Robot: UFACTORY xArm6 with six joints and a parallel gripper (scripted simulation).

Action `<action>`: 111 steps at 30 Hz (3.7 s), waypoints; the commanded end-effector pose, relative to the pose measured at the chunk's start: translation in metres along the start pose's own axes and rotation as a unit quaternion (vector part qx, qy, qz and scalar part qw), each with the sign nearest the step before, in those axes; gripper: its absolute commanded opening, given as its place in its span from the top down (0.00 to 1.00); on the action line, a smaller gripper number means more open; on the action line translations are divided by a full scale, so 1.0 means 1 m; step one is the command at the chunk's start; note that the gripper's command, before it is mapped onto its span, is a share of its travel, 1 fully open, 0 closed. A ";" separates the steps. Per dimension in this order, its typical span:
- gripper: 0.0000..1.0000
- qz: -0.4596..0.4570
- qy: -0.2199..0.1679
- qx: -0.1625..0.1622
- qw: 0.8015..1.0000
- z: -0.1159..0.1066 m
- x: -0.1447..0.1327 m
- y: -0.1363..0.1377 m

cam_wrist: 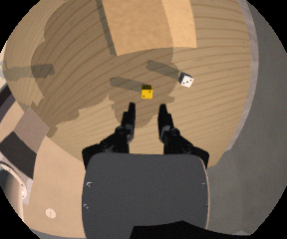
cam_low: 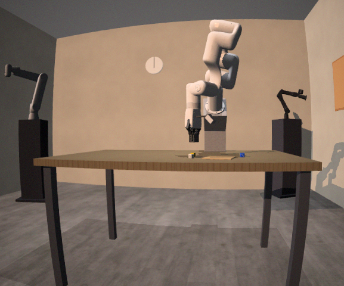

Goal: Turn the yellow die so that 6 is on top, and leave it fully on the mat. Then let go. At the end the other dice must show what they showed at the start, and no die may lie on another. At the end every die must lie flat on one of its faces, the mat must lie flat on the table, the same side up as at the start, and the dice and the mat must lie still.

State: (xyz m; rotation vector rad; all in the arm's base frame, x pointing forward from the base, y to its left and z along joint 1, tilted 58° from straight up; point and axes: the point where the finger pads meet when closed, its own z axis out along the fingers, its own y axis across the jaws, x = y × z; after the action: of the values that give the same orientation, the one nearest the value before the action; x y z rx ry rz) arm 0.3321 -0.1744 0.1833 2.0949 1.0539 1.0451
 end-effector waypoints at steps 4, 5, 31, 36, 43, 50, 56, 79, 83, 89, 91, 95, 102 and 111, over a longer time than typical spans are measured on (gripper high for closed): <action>0.64 0.000 0.000 -0.001 1.000 0.006 0.000 0.000; 0.64 0.000 0.000 -0.001 1.000 0.007 0.000 0.000; 0.64 0.000 0.000 -0.001 1.000 0.042 0.000 0.000; 0.64 0.000 0.000 -0.001 1.000 0.047 0.000 0.000; 0.64 0.000 0.000 -0.001 1.000 0.049 0.000 0.000; 0.64 0.000 0.000 -0.001 1.000 0.049 0.000 0.000; 0.64 0.000 0.000 -0.001 1.000 0.049 0.000 0.000; 0.64 0.000 0.000 -0.001 1.000 0.049 0.000 0.000; 0.64 0.000 0.000 -0.001 1.000 0.049 0.000 0.000; 0.64 0.000 0.000 -0.001 1.000 0.051 0.000 0.000; 0.64 0.000 0.000 -0.001 1.000 0.053 0.000 0.000; 0.64 0.000 0.000 -0.001 1.000 0.056 0.000 0.000; 0.64 0.000 0.000 -0.001 1.000 0.065 0.000 0.000; 0.64 0.000 0.000 -0.001 1.000 0.072 0.000 0.000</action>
State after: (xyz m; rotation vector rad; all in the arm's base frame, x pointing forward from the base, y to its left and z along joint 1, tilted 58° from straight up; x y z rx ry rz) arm 0.3919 -0.1839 0.1446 2.0945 1.0536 1.0452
